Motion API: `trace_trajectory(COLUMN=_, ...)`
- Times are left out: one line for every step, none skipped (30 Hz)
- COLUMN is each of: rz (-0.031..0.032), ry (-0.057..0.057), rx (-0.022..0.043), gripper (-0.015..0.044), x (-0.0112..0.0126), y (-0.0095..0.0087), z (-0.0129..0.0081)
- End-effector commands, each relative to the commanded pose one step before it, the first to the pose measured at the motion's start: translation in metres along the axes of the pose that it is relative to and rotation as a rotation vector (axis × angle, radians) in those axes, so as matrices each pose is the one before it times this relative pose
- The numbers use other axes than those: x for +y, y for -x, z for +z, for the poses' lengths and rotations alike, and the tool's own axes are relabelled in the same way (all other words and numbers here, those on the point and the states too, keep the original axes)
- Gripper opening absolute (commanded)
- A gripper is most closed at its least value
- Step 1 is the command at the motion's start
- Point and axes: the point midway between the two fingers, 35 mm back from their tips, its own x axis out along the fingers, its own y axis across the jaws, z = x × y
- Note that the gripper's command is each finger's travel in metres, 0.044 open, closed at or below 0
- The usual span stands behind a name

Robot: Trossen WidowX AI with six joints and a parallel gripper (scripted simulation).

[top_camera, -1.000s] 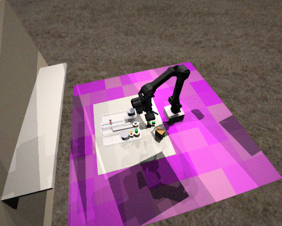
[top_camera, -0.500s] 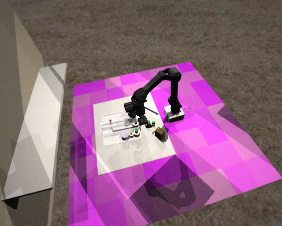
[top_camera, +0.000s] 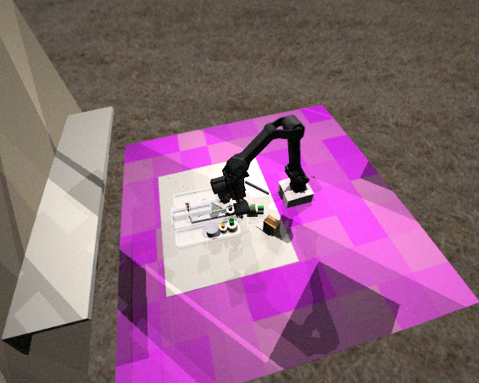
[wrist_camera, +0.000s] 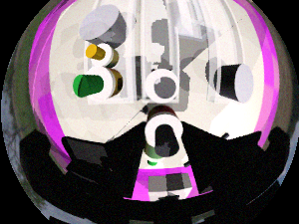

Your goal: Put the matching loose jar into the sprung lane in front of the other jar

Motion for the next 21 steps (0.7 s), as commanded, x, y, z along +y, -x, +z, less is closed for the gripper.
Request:
trace_trajectory(rz=0.00447, ry=0.0029, rx=0.00240, gripper=0.0000, x=0.00058, y=-0.00137, z=0.00096)
trace_trajectory(rz=0.00000, ry=0.0000, rx=-0.00004, gripper=0.0000, x=0.00001, y=0.00000, z=0.00048)
trace_trajectory(rz=0.00000, ry=0.0000, rx=-0.00004, gripper=0.0000, x=0.00001, y=0.00000, z=0.00049)
trace_trajectory(rz=0.00000, ry=0.0000, rx=-0.00004, gripper=0.0000, x=0.00001, y=0.00000, z=0.00049)
trace_trajectory(rz=0.00000, ry=0.0000, rx=-0.00004, gripper=0.0000, x=0.00001, y=0.00000, z=0.00049)
trace_trajectory(rz=0.00000, ry=0.0000, rx=-0.00004, gripper=0.0000, x=0.00001, y=0.00000, z=0.00049)
trace_trajectory(rz=0.00000, ry=0.0000, rx=-0.00004, gripper=0.0000, x=0.00001, y=0.00000, z=0.00049)
trace_trajectory(rz=0.00000, ry=0.0000, rx=-0.00004, gripper=0.0000, x=0.00001, y=0.00000, z=0.00049)
trace_trajectory(rz=0.00000, ry=0.0000, rx=-0.00004, gripper=0.0000, x=0.00001, y=0.00000, z=0.00049)
trace_trajectory(rz=0.00000, ry=0.0000, rx=-0.00004, gripper=0.0000, x=0.00001, y=0.00000, z=0.00048)
trace_trajectory(rz=0.00000, ry=0.0000, rx=-0.00004, gripper=0.0000, x=0.00001, y=0.00000, z=0.00048)
trace_trajectory(rz=0.00000, ry=0.0000, rx=-0.00004, gripper=0.0000, x=0.00001, y=0.00000, z=0.00048)
trace_trajectory(rz=0.00000, ry=0.0000, rx=-0.00004, gripper=0.0000, x=0.00001, y=-0.00001, z=0.00048)
trace_trajectory(rz=0.00000, ry=0.0000, rx=-0.00004, gripper=0.0000, x=0.00001, y=-0.00001, z=0.00048)
trace_trajectory(rz=0.00000, ry=0.0000, rx=-0.00004, gripper=0.0000, x=0.00001, y=-0.00001, z=0.00049)
trace_trajectory(rz=0.00000, ry=0.0000, rx=-0.00004, gripper=0.0000, x=0.00001, y=-0.00001, z=0.00049)
trace_trajectory(rz=0.00000, ry=0.0000, rx=-0.00004, gripper=0.0000, x=0.00001, y=-0.00001, z=0.00049)
trace_trajectory(rz=0.00000, ry=0.0000, rx=-0.00004, gripper=0.0000, x=0.00001, y=-0.00001, z=0.00049)
trace_trajectory(rz=0.00000, ry=0.0000, rx=-0.00004, gripper=0.0000, x=0.00001, y=-0.00001, z=0.00049)
trace_trajectory(rz=0.00000, ry=0.0000, rx=-0.00004, gripper=0.0000, x=0.00001, y=-0.00001, z=0.00049)
trace_trajectory(rz=0.00000, ry=0.0000, rx=-0.00004, gripper=0.0000, x=0.00001, y=-0.00001, z=0.00049)
